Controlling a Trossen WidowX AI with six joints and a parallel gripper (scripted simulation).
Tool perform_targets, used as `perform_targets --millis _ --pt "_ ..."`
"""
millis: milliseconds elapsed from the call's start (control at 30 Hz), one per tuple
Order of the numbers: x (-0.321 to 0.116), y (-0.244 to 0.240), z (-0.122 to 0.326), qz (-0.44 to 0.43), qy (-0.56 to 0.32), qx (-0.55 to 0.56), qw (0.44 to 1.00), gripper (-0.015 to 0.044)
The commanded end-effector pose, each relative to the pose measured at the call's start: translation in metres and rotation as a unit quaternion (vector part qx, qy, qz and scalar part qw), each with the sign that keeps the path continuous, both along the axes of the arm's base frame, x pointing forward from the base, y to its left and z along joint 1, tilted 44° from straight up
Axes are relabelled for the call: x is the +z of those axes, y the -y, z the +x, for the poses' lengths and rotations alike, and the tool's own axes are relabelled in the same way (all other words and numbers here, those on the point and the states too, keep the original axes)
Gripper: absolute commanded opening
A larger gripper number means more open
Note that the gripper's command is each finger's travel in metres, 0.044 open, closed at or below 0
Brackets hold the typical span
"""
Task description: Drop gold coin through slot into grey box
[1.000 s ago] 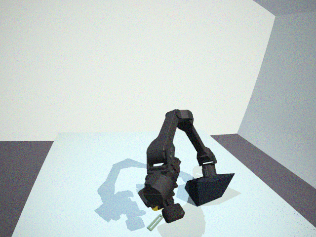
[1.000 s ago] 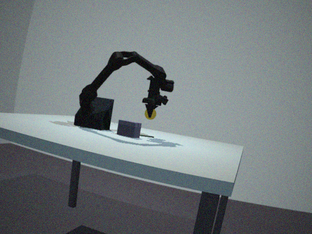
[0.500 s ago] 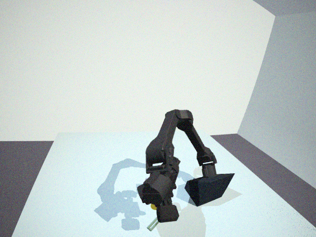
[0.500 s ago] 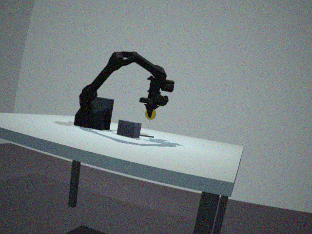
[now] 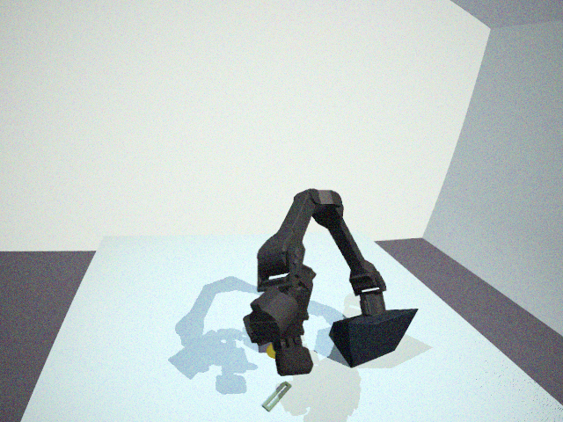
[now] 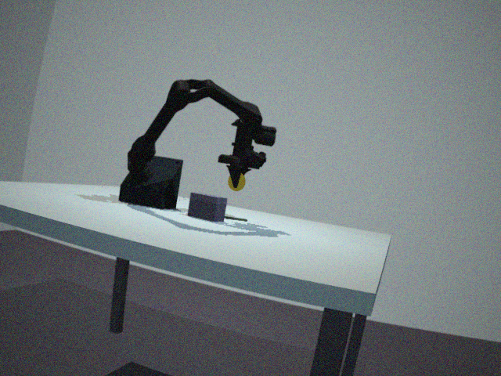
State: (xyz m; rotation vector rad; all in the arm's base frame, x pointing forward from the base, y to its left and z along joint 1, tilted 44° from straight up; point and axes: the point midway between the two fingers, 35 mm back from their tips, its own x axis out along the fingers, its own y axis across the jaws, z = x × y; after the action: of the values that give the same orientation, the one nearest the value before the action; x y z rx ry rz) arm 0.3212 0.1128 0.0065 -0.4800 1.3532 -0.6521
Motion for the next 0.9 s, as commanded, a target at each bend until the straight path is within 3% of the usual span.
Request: perform_targets --millis 0,867 --pt "0.011 0.008 -0.001 0.000 0.003 0.003 1.000 0.0000" --pt "0.052 0.057 -0.024 -0.002 0.002 0.003 1.000 0.0000"
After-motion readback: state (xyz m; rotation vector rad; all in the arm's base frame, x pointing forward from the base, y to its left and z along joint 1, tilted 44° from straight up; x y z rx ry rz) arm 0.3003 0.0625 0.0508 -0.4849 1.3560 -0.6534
